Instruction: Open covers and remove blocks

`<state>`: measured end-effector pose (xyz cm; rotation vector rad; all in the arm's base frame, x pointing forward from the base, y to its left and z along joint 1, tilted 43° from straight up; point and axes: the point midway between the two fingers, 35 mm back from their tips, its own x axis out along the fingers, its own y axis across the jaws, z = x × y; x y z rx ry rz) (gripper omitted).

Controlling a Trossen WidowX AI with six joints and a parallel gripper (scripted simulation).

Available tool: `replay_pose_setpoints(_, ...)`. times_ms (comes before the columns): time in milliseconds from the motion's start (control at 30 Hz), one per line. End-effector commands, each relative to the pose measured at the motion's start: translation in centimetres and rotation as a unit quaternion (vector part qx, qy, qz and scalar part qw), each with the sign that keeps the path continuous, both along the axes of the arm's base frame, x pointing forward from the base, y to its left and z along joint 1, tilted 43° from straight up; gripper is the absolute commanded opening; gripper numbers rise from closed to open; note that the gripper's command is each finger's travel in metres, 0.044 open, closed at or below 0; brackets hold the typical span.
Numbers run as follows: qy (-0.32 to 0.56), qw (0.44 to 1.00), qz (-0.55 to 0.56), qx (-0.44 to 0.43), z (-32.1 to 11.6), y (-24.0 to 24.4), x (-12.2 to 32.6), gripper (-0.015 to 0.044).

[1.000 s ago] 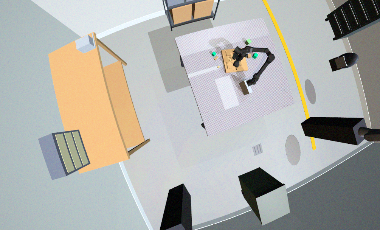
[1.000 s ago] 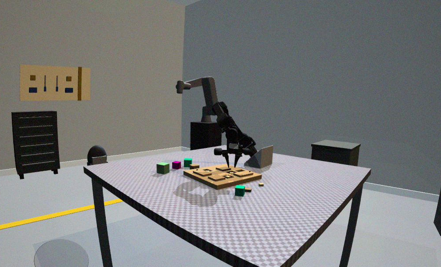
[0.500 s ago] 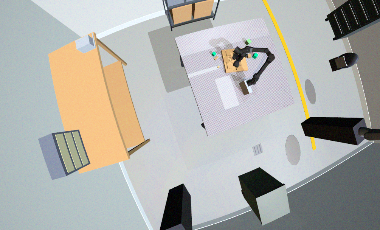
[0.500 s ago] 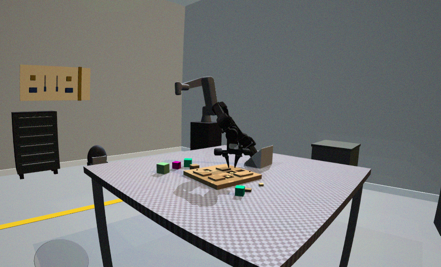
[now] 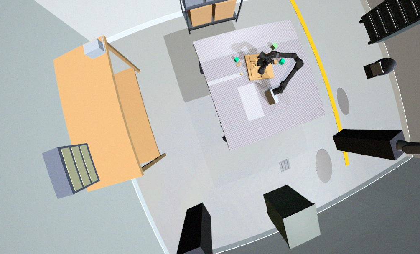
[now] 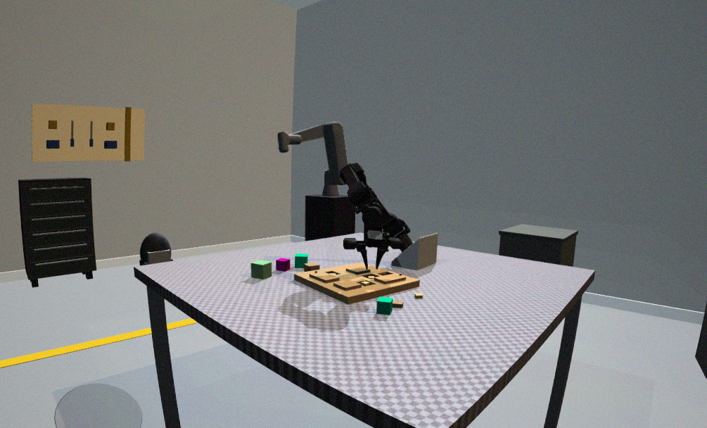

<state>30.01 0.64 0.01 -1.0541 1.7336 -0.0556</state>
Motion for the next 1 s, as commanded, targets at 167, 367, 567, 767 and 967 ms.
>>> replay_pose_setpoints(167, 0.000, 1.000, 0.003, -0.002, 0.0, 0.0, 0.1, 0.0144)
replay_pose_setpoints(367, -0.001, 1.000, 0.003, -0.002, -0.3, -0.3, 0.1, 0.0144)
replay_pose_setpoints(567, -0.001, 1.000, 0.003, -0.002, -0.7, -0.7, 0.0, 0.0144)
replay_pose_setpoints(767, -0.001, 1.000, 0.003, -0.002, -1.1, -1.1, 0.0, 0.0144)
replay_pose_setpoints(967, -0.001, 1.000, 0.003, -0.002, -1.5, -1.5, 0.0, 0.0144)
